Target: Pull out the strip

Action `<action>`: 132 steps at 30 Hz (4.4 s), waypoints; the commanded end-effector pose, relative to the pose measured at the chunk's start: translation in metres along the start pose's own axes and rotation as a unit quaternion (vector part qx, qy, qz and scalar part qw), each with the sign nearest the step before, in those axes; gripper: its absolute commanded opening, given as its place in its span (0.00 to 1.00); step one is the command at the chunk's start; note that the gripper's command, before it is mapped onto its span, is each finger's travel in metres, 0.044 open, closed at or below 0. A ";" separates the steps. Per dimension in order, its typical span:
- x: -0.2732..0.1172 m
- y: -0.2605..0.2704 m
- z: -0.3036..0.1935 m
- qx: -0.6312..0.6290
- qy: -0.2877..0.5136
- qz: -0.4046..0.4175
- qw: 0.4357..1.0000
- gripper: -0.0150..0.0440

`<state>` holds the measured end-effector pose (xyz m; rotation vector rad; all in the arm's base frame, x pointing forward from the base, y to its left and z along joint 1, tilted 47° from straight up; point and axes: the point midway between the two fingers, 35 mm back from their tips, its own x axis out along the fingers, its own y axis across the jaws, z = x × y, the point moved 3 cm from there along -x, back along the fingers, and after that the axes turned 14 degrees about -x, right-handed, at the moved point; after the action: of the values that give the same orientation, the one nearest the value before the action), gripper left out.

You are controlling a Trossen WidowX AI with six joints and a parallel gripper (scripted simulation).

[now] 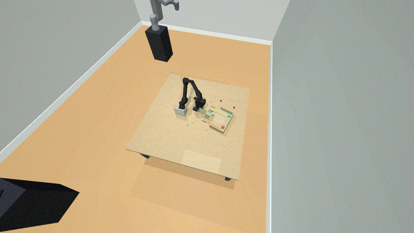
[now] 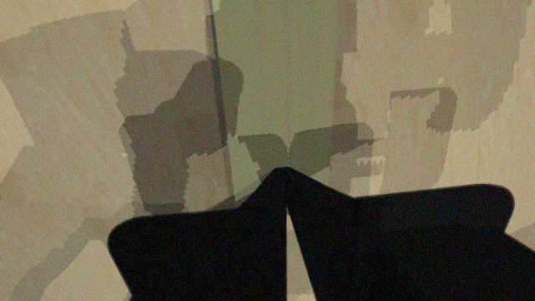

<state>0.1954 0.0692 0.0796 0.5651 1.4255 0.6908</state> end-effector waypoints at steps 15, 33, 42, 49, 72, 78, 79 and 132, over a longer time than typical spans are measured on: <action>-0.040 -0.003 0.009 0.022 0.012 0.003 1.000 0.34; -0.043 -0.018 0.070 0.053 0.011 0.002 0.999 1.00; -0.045 -0.026 0.100 0.053 0.010 0.002 0.999 1.00; -0.047 -0.032 0.123 0.052 0.010 0.002 0.999 1.00; -0.057 -0.048 0.201 0.051 0.008 0.002 0.999 1.00; -0.057 -0.049 0.208 0.050 0.008 0.001 0.999 0.91; -0.056 -0.049 0.208 0.050 0.008 0.001 0.999 0.87; -0.019 -0.051 0.192 0.049 0.010 0.000 0.999 0.25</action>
<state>0.4009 0.0417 0.0659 0.6320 1.4847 0.6378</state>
